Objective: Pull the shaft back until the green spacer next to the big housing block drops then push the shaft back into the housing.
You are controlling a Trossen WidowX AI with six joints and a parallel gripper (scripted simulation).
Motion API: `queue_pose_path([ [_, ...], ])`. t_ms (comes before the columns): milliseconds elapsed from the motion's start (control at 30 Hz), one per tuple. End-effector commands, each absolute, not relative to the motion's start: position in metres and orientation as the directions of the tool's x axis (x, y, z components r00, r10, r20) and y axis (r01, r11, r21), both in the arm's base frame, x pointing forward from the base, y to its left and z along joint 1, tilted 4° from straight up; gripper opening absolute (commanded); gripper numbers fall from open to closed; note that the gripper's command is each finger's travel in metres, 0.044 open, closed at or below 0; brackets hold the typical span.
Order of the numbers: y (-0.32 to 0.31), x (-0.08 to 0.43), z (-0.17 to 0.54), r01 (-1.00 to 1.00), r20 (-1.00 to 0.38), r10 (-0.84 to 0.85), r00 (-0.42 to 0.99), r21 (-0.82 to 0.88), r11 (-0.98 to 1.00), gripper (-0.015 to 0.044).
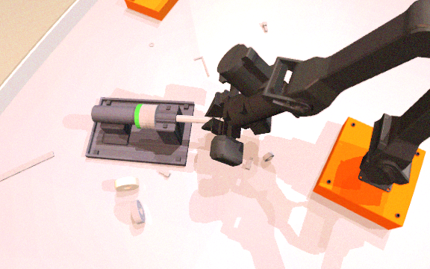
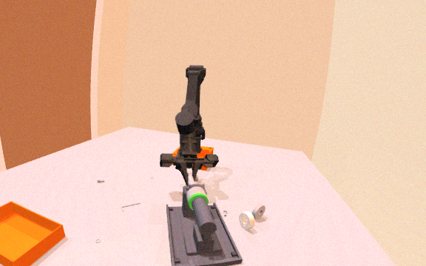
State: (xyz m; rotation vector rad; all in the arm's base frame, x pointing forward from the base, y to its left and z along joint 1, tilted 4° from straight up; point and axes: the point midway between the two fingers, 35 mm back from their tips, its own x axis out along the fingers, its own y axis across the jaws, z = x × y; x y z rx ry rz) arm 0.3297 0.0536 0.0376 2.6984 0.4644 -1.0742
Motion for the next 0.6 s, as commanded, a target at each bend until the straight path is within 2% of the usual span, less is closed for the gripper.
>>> queue_pose_path([
  [0, 0.0534, 0.3289, 0.0375, 0.363, -0.695, 0.216, 0.686, 0.07, -0.929, 0.0],
  [567, 0.0527, 0.3273, 0.0375, 0.363, -0.695, 0.216, 0.686, 0.07, -0.929, 0.0],
])
